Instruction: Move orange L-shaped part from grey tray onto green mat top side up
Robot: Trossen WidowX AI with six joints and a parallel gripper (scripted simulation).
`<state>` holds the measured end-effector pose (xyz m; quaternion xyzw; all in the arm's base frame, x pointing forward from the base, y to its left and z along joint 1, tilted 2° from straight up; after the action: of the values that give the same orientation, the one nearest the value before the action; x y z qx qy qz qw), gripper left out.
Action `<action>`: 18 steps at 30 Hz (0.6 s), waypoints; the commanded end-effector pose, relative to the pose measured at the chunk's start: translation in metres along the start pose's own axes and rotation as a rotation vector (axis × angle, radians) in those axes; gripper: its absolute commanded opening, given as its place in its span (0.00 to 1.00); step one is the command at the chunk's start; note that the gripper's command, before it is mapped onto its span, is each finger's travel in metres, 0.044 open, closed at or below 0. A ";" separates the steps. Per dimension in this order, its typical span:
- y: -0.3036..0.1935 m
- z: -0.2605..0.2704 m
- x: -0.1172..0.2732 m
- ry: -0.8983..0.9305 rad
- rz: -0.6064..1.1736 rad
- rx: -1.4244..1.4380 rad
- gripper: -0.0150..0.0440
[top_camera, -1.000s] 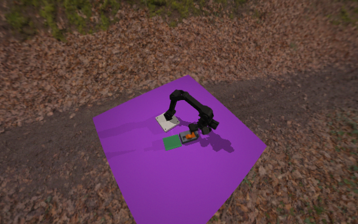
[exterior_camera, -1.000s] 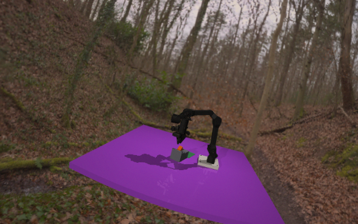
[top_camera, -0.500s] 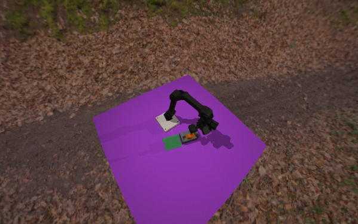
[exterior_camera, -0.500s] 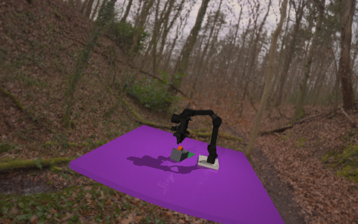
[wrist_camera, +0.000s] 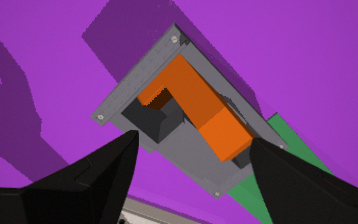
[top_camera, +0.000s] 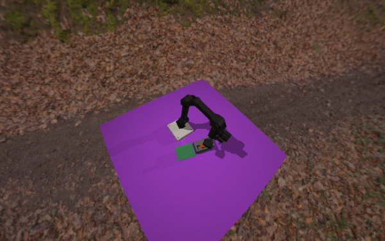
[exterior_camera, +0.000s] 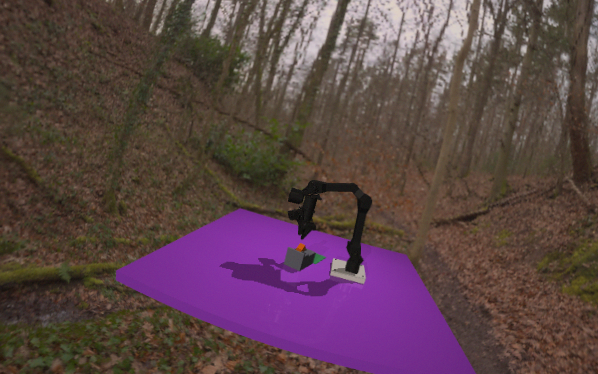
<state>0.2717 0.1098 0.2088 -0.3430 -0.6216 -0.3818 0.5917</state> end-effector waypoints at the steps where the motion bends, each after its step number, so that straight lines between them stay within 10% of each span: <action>1: -0.022 -0.031 -0.001 0.007 0.007 0.720 0.73; 18: -0.024 -0.034 -0.001 0.007 0.007 0.859 0.73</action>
<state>0.2691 0.0730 0.2086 -0.1037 -0.7186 -0.1264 0.6760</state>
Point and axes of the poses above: the point midway between the two fingers, 35 mm back from their tips, its own x axis back along the fingers, its own z axis across the jaws, y = z × x, the point moved 4 cm from there along x, back along the fingers, and after that the axes turned 4 degrees about -x, right-handed, at the moved point
